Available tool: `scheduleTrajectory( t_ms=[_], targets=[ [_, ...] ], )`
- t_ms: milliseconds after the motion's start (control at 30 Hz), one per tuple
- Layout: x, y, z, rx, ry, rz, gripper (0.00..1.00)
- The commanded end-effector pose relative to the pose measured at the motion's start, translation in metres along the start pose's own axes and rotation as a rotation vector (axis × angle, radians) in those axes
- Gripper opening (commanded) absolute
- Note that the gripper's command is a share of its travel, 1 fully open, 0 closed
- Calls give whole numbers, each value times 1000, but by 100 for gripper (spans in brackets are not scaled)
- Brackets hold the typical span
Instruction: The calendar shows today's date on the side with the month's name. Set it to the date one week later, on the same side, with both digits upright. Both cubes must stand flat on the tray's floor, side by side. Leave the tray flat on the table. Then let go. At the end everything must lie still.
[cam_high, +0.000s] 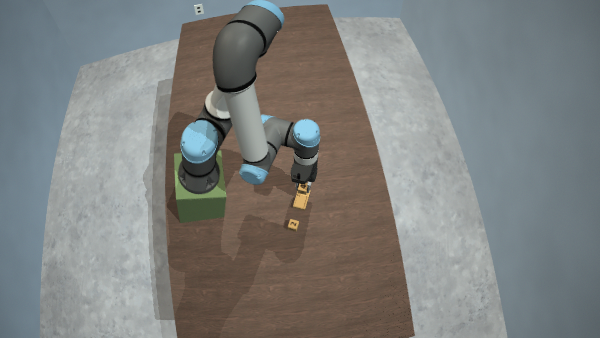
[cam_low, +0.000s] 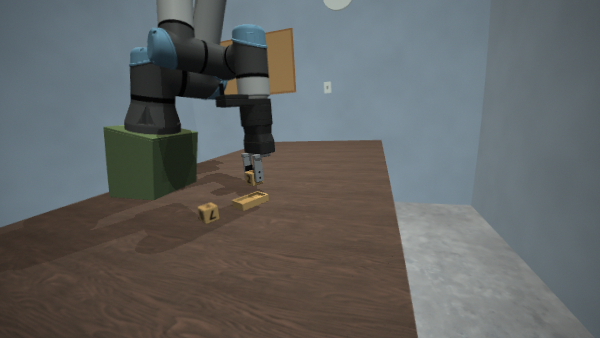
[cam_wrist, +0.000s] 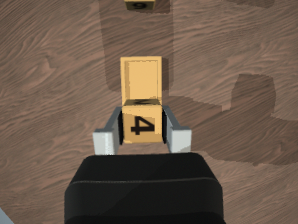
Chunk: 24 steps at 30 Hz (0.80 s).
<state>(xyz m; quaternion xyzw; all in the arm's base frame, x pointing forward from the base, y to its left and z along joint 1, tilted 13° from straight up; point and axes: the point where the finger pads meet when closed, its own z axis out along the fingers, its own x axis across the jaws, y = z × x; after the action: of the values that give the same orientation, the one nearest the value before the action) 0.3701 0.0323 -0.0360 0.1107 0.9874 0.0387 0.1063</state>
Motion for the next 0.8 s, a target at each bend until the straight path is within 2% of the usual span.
scheduleTrajectory(
  t_ms=[0,767],
  targets=[
    [0,0,0,0,-1,0,60],
    [0,0,8,0,-1,0,60]
  ],
)
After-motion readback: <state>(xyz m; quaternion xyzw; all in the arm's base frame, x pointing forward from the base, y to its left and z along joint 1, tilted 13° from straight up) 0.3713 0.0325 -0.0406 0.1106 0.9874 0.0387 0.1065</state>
